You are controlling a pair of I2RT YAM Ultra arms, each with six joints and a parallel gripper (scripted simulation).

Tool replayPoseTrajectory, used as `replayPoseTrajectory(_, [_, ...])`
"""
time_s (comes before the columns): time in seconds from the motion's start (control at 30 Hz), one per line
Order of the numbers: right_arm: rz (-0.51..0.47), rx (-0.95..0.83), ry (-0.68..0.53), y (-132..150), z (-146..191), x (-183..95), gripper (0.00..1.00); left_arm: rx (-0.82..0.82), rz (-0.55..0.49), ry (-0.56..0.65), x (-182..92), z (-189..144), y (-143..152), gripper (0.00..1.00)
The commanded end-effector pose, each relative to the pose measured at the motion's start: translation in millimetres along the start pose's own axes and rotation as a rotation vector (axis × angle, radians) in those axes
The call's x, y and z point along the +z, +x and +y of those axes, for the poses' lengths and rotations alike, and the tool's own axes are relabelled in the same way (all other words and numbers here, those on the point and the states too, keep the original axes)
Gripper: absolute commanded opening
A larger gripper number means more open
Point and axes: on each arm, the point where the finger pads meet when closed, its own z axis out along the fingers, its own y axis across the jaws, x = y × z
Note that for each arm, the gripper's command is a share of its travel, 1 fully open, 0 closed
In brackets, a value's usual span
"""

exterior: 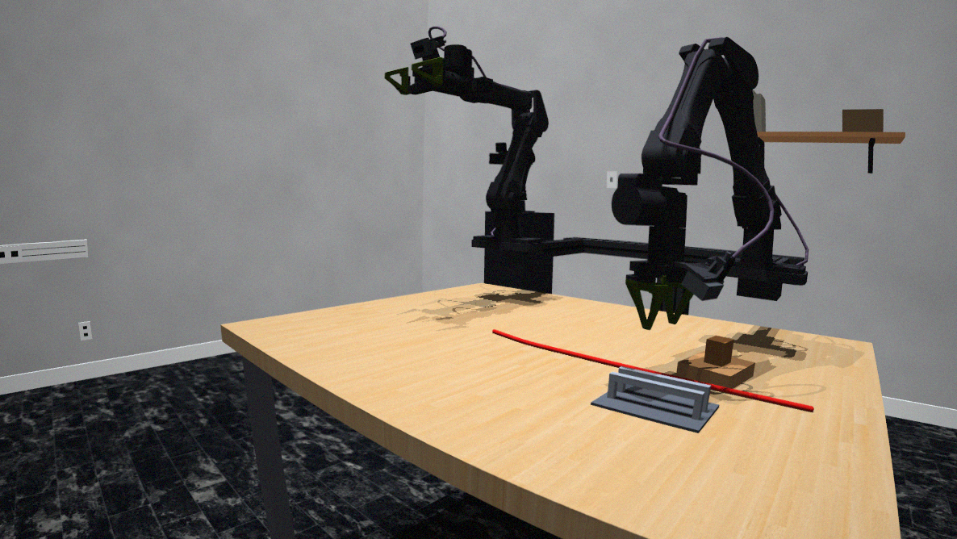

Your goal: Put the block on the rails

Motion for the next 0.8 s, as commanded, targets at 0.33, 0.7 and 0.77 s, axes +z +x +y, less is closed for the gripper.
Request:
replayPoseTrajectory(0.33, [-0.102, -0.006, -0.018, -41, 5, -13, 1.0, -0.022, -0.016, 0.045, -2, 46, -39, 0.7])
replayPoseTrajectory(0.7, [-0.102, -0.006, -0.018, -41, 5, -13, 1.0, -0.044, -0.02, 0.027, 4, 81, -51, 0.7])
replayPoseTrajectory(0.77, [-0.102, -0.006, -0.018, -41, 5, -13, 1.0, -0.051, -0.02, 0.021, 5, 89, -53, 0.7])
